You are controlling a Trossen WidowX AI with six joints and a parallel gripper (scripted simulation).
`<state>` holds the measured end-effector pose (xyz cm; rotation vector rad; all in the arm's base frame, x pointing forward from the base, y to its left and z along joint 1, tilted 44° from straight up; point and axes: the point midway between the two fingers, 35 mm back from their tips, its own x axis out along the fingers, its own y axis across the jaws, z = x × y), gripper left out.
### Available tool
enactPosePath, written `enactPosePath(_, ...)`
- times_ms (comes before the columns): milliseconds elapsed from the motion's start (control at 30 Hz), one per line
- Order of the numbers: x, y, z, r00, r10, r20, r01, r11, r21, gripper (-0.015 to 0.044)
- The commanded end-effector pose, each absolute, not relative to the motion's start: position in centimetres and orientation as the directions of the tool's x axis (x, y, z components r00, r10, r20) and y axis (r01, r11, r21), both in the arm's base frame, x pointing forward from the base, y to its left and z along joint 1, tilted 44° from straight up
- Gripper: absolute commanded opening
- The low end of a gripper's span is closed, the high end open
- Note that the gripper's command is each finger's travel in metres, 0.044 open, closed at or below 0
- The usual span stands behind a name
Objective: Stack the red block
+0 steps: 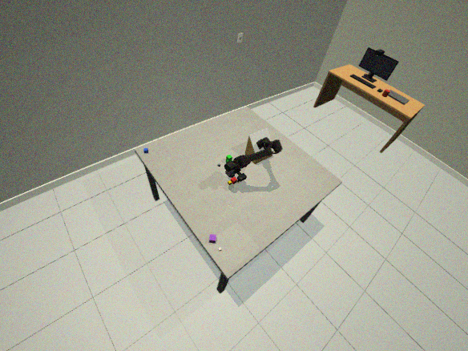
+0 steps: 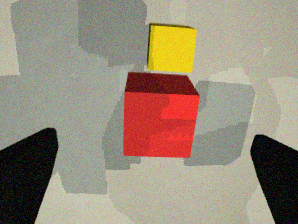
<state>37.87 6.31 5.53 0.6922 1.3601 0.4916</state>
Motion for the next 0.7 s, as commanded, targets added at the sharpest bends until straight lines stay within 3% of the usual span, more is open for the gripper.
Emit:
enactPosePath(0,37.8,6.7,4.9,0.155,0.682,-0.715,0.078,0.713,0.697,0.044)
enactPosePath(667,38.3,9.0,2.6,0.155,0.683,-0.714,0.078,0.711,0.698,0.044)
